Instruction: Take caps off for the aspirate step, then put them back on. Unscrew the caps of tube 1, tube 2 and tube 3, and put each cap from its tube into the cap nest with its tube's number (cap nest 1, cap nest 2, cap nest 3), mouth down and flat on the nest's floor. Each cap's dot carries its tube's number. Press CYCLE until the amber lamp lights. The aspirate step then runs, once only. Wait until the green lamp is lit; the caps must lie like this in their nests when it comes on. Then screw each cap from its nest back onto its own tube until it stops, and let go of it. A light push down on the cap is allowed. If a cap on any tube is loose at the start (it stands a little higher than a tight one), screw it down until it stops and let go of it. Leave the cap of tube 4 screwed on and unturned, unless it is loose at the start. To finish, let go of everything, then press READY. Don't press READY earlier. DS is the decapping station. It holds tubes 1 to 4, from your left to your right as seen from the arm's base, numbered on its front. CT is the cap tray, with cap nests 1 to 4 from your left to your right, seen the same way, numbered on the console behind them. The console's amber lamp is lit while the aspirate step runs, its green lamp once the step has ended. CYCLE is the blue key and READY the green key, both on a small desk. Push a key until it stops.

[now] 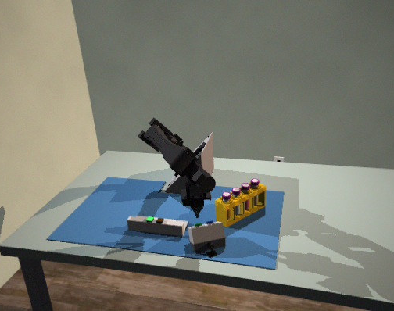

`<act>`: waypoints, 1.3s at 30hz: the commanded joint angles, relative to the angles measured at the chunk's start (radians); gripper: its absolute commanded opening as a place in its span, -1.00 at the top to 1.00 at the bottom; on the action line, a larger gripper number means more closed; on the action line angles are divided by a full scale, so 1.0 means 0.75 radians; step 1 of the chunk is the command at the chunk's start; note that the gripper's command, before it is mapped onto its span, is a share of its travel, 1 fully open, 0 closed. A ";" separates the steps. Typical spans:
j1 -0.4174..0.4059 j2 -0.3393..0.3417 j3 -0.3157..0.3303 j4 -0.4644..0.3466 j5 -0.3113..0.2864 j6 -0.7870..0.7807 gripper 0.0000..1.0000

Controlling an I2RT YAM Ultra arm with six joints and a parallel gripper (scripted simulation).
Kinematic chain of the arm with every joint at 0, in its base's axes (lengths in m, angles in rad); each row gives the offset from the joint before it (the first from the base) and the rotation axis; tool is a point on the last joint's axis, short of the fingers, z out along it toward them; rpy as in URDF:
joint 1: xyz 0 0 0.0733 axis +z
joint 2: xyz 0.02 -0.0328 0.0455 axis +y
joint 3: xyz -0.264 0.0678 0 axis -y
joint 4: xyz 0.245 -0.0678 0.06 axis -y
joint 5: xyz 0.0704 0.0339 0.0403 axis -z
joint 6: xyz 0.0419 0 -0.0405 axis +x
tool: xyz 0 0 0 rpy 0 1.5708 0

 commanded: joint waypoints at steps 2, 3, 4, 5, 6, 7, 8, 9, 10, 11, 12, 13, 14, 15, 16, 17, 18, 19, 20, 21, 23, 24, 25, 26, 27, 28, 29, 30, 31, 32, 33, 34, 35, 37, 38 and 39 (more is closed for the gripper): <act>0.044 -0.006 0.029 -0.005 -0.001 0.004 1.00; 0.039 -0.004 0.022 0.008 0.001 -0.002 1.00; 0.034 -0.002 0.015 0.020 0.004 -0.008 1.00; 0.029 -0.001 0.006 0.034 0.006 -0.013 1.00; 0.023 -0.002 -0.006 0.049 0.009 -0.020 1.00; 0.018 -0.002 -0.018 0.065 0.011 -0.026 1.00; 0.018 -0.002 -0.018 0.065 0.011 -0.026 1.00; 0.018 -0.002 -0.018 0.065 0.011 -0.026 1.00; 0.012 -0.013 -0.054 0.096 0.014 -0.034 1.00; 0.012 -0.014 -0.054 0.096 0.014 -0.034 1.00; 0.012 -0.013 -0.053 0.095 0.014 -0.034 1.00; 0.012 -0.013 -0.054 0.096 0.014 -0.034 1.00; 0.012 -0.014 -0.054 0.096 0.014 -0.034 1.00; 0.012 -0.013 -0.053 0.095 0.014 -0.034 1.00; 0.012 -0.013 -0.053 0.095 0.014 -0.034 1.00; 0.012 -0.013 -0.054 0.096 0.014 -0.034 1.00; 0.012 -0.013 -0.054 0.096 0.014 -0.034 1.00; 0.012 -0.013 -0.054 0.096 0.014 -0.034 1.00; 0.012 -0.014 -0.054 0.096 0.014 -0.034 1.00; 0.012 -0.014 -0.054 0.096 0.014 -0.034 1.00; 0.009 -0.016 -0.059 0.100 0.015 -0.037 1.00; 0.007 -0.020 -0.067 0.105 0.015 -0.039 1.00; 0.007 -0.020 -0.067 0.105 0.015 -0.039 1.00; 0.007 -0.020 -0.067 0.105 0.015 -0.039 1.00; 0.007 -0.020 -0.066 0.105 0.015 -0.039 1.00; 0.007 -0.020 -0.066 0.105 0.015 -0.039 1.00; 0.007 -0.020 -0.066 0.105 0.015 -0.039 1.00; 0.007 -0.020 -0.066 0.105 0.015 -0.039 1.00; 0.006 -0.023 -0.070 0.107 0.016 -0.041 1.00; 0.004 -0.026 -0.075 0.111 0.017 -0.044 1.00; 0.002 -0.028 -0.078 0.113 0.018 -0.046 1.00; 0.002 -0.028 -0.077 0.113 0.018 -0.046 1.00; 0.002 -0.028 -0.078 0.113 0.018 -0.046 1.00; 0.002 -0.028 -0.078 0.113 0.018 -0.046 1.00; 0.002 -0.028 -0.078 0.113 0.018 -0.046 1.00; 0.002 -0.028 -0.078 0.113 0.018 -0.046 1.00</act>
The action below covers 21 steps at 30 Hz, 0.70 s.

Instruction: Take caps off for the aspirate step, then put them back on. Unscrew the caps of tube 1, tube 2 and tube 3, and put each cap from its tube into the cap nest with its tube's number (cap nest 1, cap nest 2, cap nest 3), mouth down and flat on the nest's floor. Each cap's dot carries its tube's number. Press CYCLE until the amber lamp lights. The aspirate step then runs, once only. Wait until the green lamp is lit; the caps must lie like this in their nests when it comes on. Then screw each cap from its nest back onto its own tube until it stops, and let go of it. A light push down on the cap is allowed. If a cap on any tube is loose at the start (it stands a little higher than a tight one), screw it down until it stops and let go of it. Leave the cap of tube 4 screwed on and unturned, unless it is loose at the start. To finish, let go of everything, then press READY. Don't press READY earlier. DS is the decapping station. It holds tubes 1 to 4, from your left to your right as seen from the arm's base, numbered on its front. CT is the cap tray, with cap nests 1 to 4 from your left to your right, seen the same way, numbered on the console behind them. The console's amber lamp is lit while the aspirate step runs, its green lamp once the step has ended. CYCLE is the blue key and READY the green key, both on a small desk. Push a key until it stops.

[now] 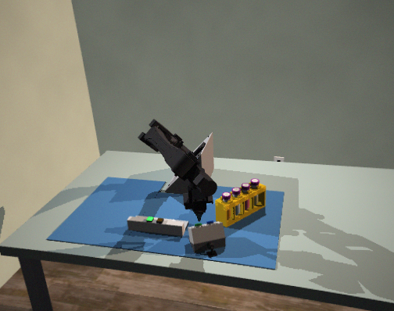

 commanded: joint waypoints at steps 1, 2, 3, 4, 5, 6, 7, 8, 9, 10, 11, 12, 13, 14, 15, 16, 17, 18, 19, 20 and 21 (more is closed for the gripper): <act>0.015 -0.028 0.002 0.005 0.005 -0.003 1.00; 0.013 -0.030 -0.001 0.006 0.006 -0.004 1.00; 0.013 -0.030 -0.001 0.006 0.006 -0.004 1.00; 0.013 -0.030 -0.001 0.006 0.006 -0.004 1.00; 0.012 -0.032 -0.003 0.008 0.006 -0.006 1.00; 0.011 -0.033 -0.005 0.009 0.007 -0.007 1.00; 0.010 -0.035 -0.007 0.011 0.007 -0.008 1.00; 0.009 -0.036 -0.009 0.012 0.008 -0.010 1.00; 0.009 -0.037 -0.009 0.012 0.008 -0.010 1.00; 0.009 -0.037 -0.009 0.012 0.008 -0.010 1.00; 0.009 -0.037 -0.009 0.012 0.008 -0.010 1.00; 0.009 -0.037 -0.009 0.012 0.008 -0.010 1.00; 0.009 -0.037 -0.009 0.012 0.008 -0.010 1.00; 0.009 -0.037 -0.010 0.012 0.008 -0.010 1.00; 0.009 -0.037 -0.010 0.012 0.008 -0.010 1.00; 0.009 -0.037 -0.011 0.013 0.008 -0.010 1.00; 0.008 -0.038 -0.012 0.014 0.008 -0.011 1.00; 0.008 -0.039 -0.013 0.014 0.008 -0.011 1.00; 0.008 -0.040 -0.014 0.015 0.008 -0.011 1.00; 0.008 -0.040 -0.014 0.015 0.008 -0.011 1.00; 0.008 -0.040 -0.014 0.015 0.008 -0.011 1.00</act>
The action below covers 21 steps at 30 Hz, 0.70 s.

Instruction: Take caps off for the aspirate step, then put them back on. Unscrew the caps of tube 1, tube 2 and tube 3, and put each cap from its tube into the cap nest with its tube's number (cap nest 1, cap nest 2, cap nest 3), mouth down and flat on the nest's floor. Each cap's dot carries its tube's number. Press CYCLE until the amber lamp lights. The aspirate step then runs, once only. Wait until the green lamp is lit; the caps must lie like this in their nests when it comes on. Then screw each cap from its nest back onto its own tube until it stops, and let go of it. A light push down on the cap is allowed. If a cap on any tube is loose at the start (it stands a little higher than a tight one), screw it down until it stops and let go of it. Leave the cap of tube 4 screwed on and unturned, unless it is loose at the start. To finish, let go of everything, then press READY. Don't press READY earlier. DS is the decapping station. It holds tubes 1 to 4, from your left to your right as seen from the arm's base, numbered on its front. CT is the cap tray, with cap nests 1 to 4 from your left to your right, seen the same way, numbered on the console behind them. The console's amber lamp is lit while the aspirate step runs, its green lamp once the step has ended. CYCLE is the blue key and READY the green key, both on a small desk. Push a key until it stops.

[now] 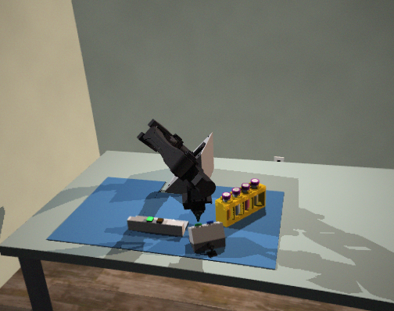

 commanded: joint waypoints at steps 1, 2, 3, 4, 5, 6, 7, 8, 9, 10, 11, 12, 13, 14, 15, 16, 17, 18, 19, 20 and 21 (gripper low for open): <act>0.016 -0.025 0.003 0.004 0.004 -0.002 1.00; 0.016 -0.026 0.002 0.004 0.005 -0.002 1.00; 0.016 -0.026 0.001 0.005 0.005 -0.002 1.00; 0.015 -0.027 0.000 0.006 0.005 -0.003 1.00; 0.015 -0.027 -0.001 0.006 0.005 -0.003 1.00; 0.015 -0.028 -0.002 0.006 0.005 -0.003 1.00; 0.015 -0.028 -0.002 0.007 0.005 -0.004 1.00; 0.014 -0.029 -0.003 0.007 0.005 -0.004 1.00; 0.014 -0.029 -0.003 0.008 0.006 -0.005 1.00; 0.014 -0.029 -0.004 0.008 0.006 -0.005 1.00; 0.013 -0.030 -0.005 0.009 0.006 -0.005 1.00; 0.013 -0.030 -0.005 0.009 0.006 -0.006 1.00; 0.013 -0.030 -0.006 0.010 0.006 -0.006 1.00; 0.012 -0.031 -0.006 0.010 0.006 -0.006 1.00; 0.012 -0.031 -0.007 0.011 0.006 -0.007 1.00; 0.012 -0.031 -0.007 0.011 0.006 -0.007 1.00; 0.012 -0.031 -0.007 0.011 0.006 -0.007 1.00; 0.012 -0.031 -0.008 0.011 0.006 -0.007 1.00; 0.012 -0.032 -0.009 0.012 0.006 -0.007 1.00; 0.011 -0.032 -0.010 0.013 0.007 -0.008 1.00; 0.011 -0.032 -0.010 0.014 0.007 -0.008 1.00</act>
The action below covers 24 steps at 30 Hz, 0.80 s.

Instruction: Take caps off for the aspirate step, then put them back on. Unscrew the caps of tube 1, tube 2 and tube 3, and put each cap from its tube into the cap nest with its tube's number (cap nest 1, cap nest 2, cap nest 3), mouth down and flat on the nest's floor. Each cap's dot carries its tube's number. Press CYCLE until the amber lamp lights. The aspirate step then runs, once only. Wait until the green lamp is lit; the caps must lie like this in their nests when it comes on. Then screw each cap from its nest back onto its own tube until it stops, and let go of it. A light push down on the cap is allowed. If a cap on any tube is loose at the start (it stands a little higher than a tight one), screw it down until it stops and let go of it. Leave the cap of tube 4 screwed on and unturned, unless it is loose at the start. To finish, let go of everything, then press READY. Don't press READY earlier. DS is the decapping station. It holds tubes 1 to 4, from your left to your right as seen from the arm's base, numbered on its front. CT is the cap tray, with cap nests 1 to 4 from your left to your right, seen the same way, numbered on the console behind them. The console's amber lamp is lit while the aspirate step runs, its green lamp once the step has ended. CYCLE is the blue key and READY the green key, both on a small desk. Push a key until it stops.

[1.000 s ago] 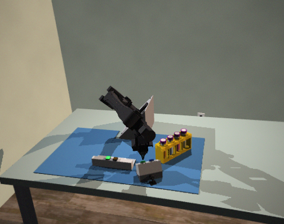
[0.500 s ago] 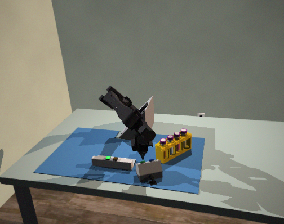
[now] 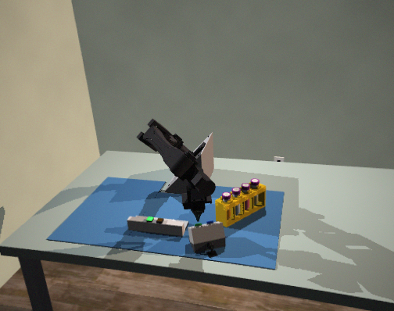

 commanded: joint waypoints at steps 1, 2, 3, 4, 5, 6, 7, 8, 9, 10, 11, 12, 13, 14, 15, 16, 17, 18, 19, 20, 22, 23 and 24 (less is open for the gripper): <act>0.011 -0.024 0.003 0.005 0.005 -0.002 1.00; 0.011 -0.024 0.002 0.005 0.005 -0.002 1.00; 0.010 -0.024 0.002 0.005 0.005 -0.002 1.00; 0.010 -0.024 0.001 0.006 0.006 -0.003 1.00; 0.010 -0.024 0.001 0.006 0.006 -0.003 1.00; 0.010 -0.024 0.001 0.007 0.006 -0.003 1.00; 0.010 -0.025 0.000 0.007 0.006 -0.003 1.00; 0.010 -0.025 0.000 0.007 0.006 -0.003 1.00; 0.008 -0.025 -0.003 0.011 0.006 -0.005 1.00; 0.007 -0.025 -0.006 0.015 0.007 -0.006 1.00; 0.006 -0.025 -0.009 0.018 0.007 -0.008 1.00; 0.006 -0.025 -0.009 0.018 0.007 -0.008 1.00; 0.006 -0.025 -0.009 0.018 0.007 -0.008 1.00; 0.005 -0.026 -0.012 0.022 0.008 -0.009 1.00; 0.003 -0.026 -0.015 0.026 0.008 -0.011 1.00; 0.002 -0.027 -0.019 0.031 0.009 -0.012 1.00; 0.001 -0.027 -0.023 0.035 0.009 -0.014 1.00; 0.000 -0.027 -0.026 0.038 0.010 -0.015 1.00; -0.002 -0.027 -0.029 0.042 0.010 -0.017 1.00; -0.003 -0.028 -0.032 0.046 0.011 -0.019 1.00; -0.005 -0.028 -0.038 0.054 0.012 -0.022 1.00; -0.007 -0.028 -0.041 0.058 0.012 -0.023 1.00; -0.008 -0.029 -0.044 0.061 0.013 -0.025 1.00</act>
